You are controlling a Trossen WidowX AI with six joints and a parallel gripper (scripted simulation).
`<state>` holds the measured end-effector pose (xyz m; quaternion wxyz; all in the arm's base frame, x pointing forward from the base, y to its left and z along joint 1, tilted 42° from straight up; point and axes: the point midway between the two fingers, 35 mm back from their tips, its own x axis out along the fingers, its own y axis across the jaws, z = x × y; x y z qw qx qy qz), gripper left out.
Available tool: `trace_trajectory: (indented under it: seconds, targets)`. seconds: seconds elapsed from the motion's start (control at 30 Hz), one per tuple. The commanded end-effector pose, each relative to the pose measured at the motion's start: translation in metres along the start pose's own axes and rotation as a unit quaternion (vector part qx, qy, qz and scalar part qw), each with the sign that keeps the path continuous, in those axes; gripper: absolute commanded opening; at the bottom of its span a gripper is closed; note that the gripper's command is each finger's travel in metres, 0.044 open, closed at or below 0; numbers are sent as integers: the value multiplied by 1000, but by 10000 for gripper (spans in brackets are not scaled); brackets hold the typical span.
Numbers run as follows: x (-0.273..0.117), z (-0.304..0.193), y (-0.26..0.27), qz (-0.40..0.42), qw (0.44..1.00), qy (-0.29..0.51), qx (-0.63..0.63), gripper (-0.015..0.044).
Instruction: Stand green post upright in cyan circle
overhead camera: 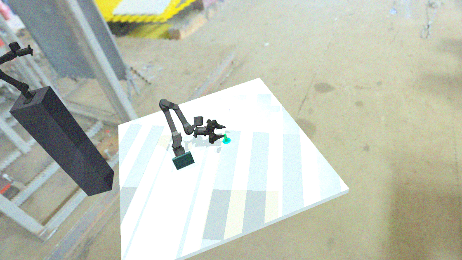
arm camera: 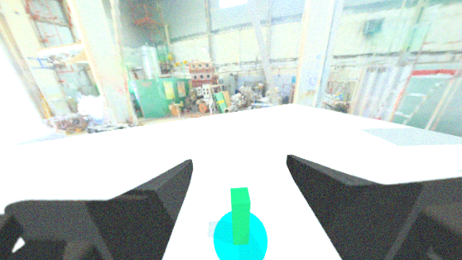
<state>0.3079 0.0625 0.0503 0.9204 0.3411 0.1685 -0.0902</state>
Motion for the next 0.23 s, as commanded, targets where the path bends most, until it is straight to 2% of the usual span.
trace_trajectory:
  seconds: [0.0,0.2]
  targets:
    - [-1,17,4,5,1000,-5,2,400]
    - [-7,38,3,5,1000,-7,1,400]
